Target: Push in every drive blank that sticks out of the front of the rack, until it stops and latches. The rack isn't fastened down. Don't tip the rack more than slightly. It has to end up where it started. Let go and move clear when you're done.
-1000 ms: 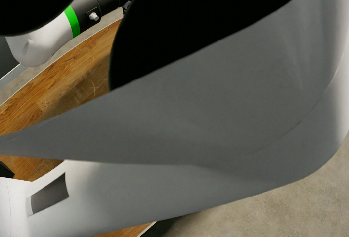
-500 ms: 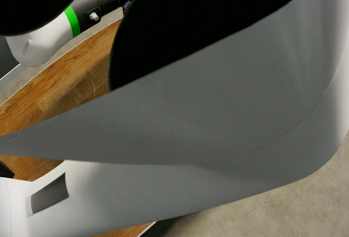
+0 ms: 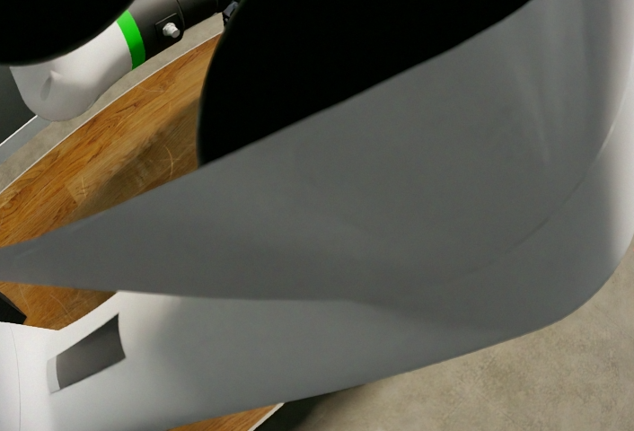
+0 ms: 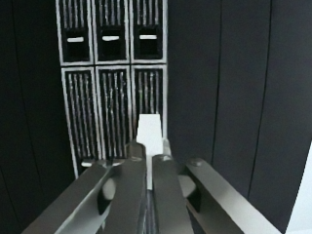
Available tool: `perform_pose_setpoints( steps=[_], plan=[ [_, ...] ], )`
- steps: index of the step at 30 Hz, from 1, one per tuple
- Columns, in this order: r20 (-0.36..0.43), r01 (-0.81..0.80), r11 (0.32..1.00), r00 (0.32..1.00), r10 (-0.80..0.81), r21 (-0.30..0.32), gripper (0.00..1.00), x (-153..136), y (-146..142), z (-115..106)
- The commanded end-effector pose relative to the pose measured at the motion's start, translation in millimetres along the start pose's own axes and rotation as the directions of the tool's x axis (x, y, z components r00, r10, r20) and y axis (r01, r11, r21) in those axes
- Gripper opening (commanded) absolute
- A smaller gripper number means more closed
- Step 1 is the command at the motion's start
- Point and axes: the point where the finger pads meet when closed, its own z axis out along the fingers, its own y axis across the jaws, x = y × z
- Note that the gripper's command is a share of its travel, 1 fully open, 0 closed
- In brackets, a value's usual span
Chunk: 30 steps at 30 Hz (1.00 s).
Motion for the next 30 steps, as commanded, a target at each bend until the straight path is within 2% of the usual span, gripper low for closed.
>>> perform_pose_setpoints(
  steps=[1, 30],
  plan=[
    [0.0, -0.001, 1.0, 1.0, 0.001, -0.001, 0.1, 0.2, 1.0, 0.2],
    [0.0, -0.001, 1.0, 1.0, 0.001, -0.001, 0.1, 0.2, 1.0, 0.3]
  ],
)
